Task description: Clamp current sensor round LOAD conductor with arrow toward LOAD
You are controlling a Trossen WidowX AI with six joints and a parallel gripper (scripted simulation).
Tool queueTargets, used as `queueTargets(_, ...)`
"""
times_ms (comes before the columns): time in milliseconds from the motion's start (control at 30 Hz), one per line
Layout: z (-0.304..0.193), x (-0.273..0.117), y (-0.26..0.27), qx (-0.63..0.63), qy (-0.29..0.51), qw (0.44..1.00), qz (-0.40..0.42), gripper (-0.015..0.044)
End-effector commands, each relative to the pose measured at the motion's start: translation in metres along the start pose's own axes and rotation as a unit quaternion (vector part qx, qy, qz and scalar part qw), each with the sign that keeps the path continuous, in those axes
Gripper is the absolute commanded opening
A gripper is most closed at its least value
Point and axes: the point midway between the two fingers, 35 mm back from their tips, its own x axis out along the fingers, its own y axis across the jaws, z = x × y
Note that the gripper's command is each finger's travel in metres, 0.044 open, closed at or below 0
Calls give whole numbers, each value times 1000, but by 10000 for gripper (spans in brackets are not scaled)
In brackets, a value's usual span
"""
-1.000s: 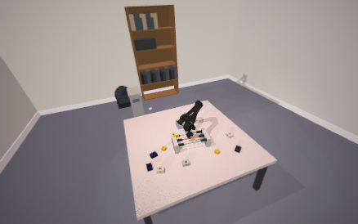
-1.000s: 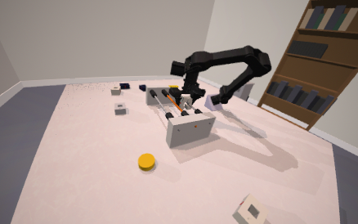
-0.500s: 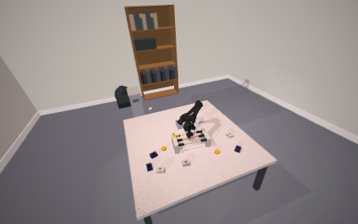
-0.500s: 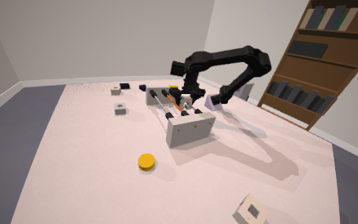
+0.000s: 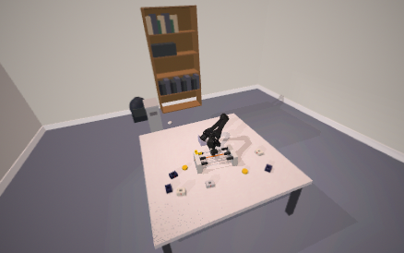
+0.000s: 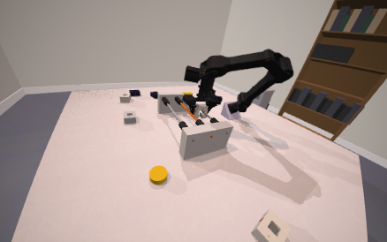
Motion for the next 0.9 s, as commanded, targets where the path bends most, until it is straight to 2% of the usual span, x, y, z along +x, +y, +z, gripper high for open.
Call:
queueTargets(0, 0, 0, 0, -1, 0, 1000, 0, 0)
queueTargets(200, 0, -2, 0, 1, 0, 1000, -15, 0)
queueTargets(533, 0, -14, -1, 3, -1, 995, -104, 0)
queueTargets(867, -1, -12, -1, 2, 0, 996, -88, 0)
